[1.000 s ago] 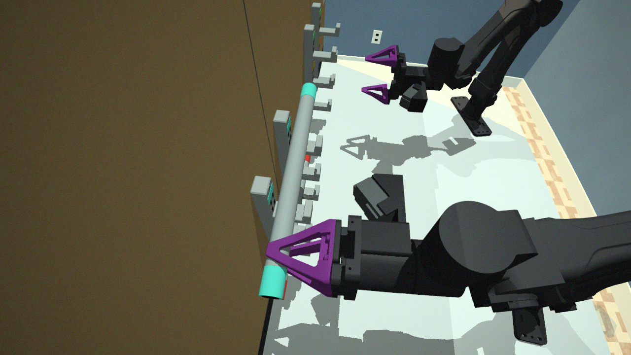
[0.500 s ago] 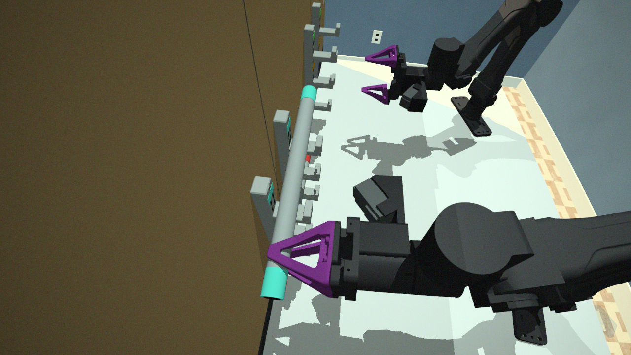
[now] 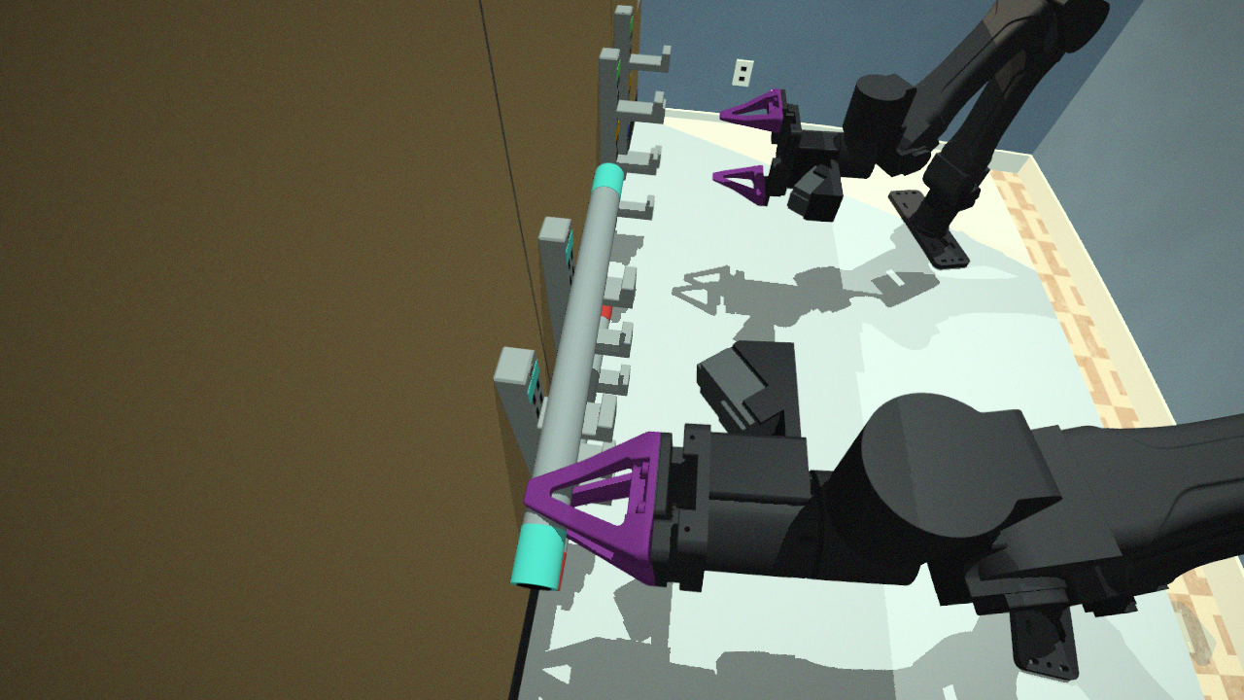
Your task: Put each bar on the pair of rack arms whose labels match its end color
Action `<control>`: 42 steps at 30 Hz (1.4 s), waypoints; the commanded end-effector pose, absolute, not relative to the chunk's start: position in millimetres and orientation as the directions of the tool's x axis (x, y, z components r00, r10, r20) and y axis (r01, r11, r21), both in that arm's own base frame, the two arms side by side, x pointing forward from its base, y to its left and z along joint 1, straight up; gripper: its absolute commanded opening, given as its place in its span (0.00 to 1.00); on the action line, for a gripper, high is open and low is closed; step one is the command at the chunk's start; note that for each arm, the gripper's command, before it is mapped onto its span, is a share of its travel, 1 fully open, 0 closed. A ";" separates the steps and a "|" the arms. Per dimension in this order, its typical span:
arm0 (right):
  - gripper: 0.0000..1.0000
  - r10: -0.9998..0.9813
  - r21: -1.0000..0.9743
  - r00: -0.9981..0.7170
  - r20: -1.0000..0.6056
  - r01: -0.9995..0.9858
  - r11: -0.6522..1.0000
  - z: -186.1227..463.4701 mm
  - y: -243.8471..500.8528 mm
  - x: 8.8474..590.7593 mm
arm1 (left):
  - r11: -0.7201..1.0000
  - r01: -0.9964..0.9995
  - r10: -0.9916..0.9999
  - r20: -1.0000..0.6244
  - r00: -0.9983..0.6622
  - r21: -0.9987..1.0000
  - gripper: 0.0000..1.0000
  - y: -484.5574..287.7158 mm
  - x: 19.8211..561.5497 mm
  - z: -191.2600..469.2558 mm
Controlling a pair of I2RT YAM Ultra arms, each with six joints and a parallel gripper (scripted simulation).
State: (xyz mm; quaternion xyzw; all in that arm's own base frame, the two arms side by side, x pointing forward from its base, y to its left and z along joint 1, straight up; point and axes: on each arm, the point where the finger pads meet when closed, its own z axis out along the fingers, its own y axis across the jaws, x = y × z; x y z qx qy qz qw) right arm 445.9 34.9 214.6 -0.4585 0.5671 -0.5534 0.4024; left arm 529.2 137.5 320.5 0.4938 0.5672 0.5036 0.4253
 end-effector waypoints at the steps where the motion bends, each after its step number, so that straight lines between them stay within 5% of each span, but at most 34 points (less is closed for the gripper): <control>1: 1.00 -0.965 -1.000 -0.263 0.003 -0.002 -0.003 238.0 30.5 443.4 | -0.001 -0.002 0.989 0.001 -0.145 1.000 0.00 130.3 524.6 380.7; 42: 1.00 -0.965 -1.000 -0.263 0.003 -0.002 -0.003 238.0 30.5 443.4 | -0.001 -0.001 0.989 0.001 -0.145 1.000 0.00 130.3 524.6 364.6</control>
